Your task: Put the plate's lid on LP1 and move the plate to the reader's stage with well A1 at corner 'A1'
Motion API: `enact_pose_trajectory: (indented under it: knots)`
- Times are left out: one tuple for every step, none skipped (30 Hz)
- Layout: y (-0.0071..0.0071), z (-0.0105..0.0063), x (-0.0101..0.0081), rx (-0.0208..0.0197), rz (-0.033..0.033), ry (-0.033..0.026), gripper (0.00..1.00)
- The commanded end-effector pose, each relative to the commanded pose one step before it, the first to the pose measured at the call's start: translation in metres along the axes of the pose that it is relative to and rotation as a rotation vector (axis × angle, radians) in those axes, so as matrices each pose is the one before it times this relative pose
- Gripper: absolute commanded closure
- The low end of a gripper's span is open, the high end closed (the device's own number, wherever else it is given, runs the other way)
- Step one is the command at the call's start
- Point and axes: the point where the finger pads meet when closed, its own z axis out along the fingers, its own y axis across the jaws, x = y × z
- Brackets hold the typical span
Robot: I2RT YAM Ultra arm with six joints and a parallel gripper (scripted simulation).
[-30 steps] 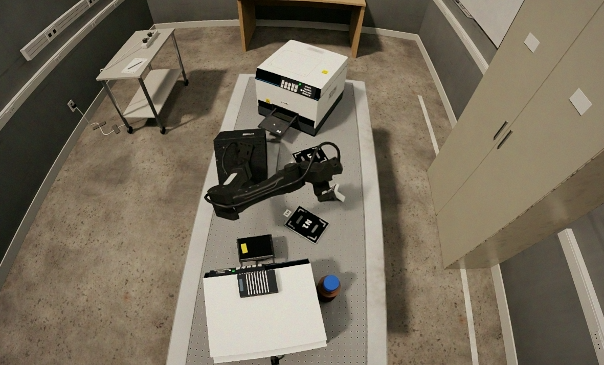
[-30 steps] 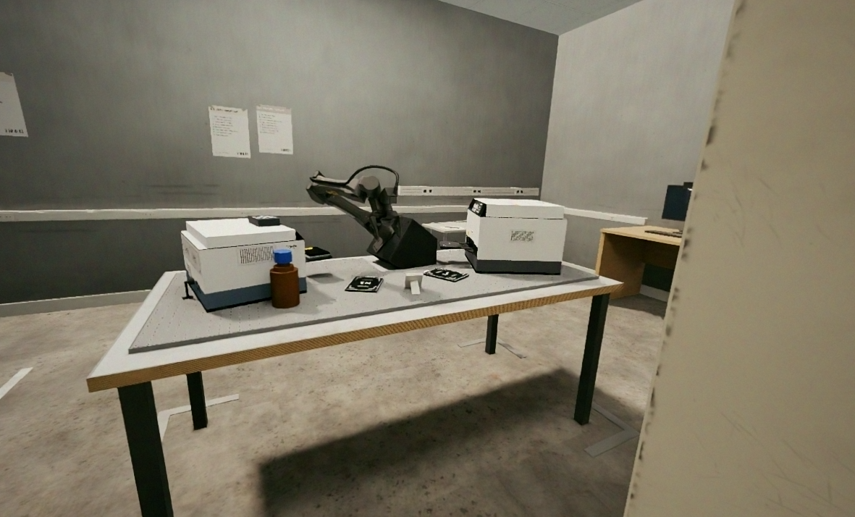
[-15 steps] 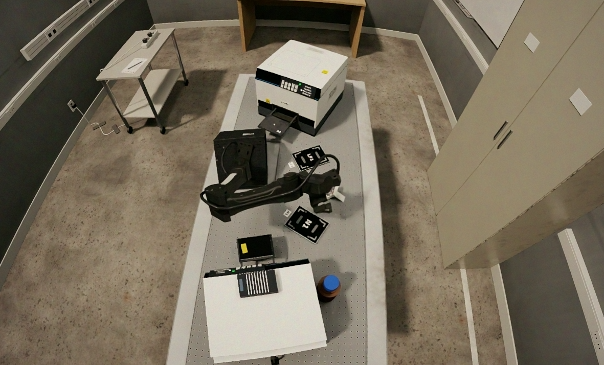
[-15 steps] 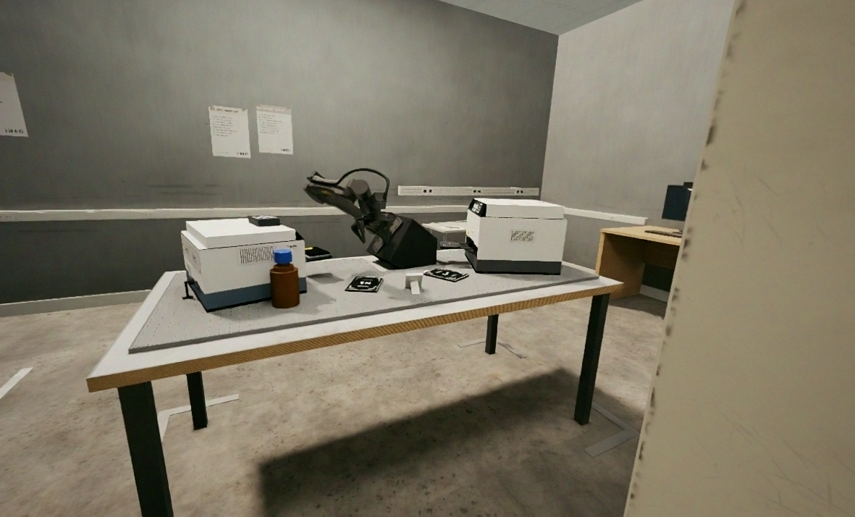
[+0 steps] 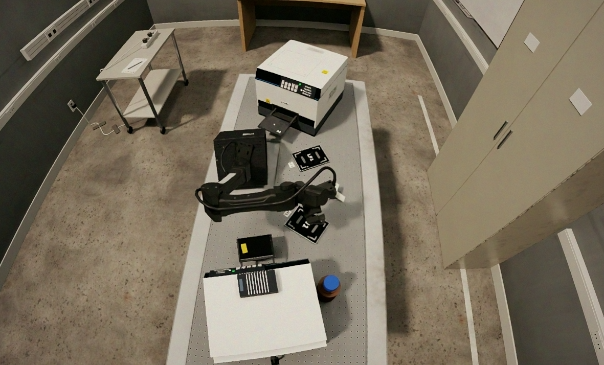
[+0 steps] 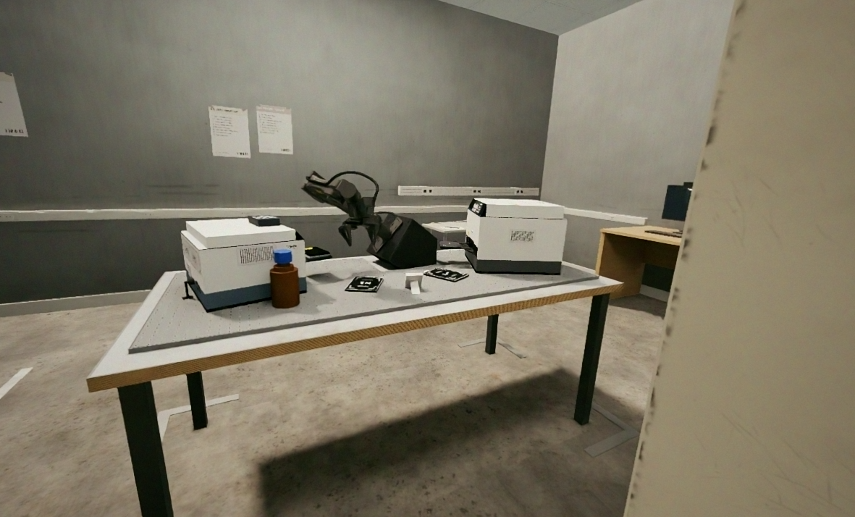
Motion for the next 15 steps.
enact_pose_trajectory:
  knots:
    - [-0.01407,-0.01112,0.00834,-0.00951,0.00620,0.00945,0.00]
    - [-0.00228,-0.00045,0.00303,-0.00073,-0.01324,-0.00094,0.00]
    - [-0.00245,-0.00055,0.00316,0.00036,-0.00012,0.00001,0.00]
    - [-0.00245,-0.00054,0.00317,0.00038,-0.00012,0.00000,0.00]
    - [-0.00245,-0.00054,0.00317,0.00039,-0.00013,0.00000,0.00]
    - [-0.00213,-0.00065,0.00338,-0.00095,-0.00146,0.02676,0.00]
    - [0.00378,0.00690,0.00150,-0.00314,-0.01451,0.05306,0.00]
    - [-0.00689,-0.00664,0.00525,0.00107,0.02310,-0.02396,0.00]
    - [0.00000,0.00000,0.00000,0.00000,0.00000,0.00000,0.00]
    - [0.00000,0.00000,0.00000,0.00000,0.00000,0.00000,0.00]
    - [-0.00310,-0.00214,0.00339,0.00138,-0.01096,-0.00572,0.00]
    - [0.00125,0.00128,0.00510,-0.00450,-0.00749,0.00717,0.00]
    - [0.00134,0.00099,0.00459,-0.00468,-0.00777,0.00545,0.00]
    - [0.00060,0.00066,0.00428,-0.00374,-0.00595,0.00421,0.00]
    - [-0.01169,-0.00551,0.00022,0.01224,0.02066,0.01133,0.00]
